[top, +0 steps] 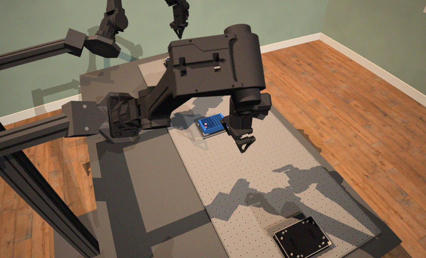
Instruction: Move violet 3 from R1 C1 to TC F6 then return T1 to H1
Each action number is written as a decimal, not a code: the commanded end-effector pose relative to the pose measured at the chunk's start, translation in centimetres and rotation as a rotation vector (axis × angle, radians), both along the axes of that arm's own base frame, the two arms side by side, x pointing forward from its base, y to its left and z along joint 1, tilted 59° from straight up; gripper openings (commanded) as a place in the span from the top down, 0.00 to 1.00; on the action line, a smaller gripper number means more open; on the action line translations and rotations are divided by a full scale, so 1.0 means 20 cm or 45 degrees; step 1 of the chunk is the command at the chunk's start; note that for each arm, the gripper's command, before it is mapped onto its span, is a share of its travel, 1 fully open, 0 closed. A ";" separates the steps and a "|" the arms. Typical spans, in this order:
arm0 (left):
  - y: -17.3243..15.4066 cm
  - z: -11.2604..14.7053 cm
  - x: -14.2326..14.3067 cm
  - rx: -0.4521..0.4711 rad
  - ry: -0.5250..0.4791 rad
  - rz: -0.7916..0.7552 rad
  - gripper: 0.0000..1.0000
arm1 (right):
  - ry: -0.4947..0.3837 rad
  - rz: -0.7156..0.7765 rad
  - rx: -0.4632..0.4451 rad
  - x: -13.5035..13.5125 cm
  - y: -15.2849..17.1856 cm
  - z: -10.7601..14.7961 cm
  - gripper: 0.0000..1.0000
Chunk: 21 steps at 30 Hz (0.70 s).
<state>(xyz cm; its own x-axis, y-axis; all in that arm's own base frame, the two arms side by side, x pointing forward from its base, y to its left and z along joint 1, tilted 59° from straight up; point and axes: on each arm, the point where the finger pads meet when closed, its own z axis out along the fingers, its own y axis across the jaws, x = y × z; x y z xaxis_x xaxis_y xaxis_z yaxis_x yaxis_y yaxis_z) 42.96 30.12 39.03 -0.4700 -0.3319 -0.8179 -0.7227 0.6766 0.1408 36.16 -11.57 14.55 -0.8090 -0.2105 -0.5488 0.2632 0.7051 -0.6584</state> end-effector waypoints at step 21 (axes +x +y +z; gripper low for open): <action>0.03 -0.01 0.03 -0.006 -0.001 0.004 0.91 | -0.060 -0.007 0.007 0.04 0.01 0.07 0.00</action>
<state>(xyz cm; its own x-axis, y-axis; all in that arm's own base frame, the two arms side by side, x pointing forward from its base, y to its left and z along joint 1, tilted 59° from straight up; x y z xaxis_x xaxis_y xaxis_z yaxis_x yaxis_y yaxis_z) 42.98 30.10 39.01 -0.4702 -0.3320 -0.8177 -0.7221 0.6774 0.1402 36.16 -11.57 14.55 -0.8090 -0.2105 -0.5488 0.2632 0.7051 -0.6584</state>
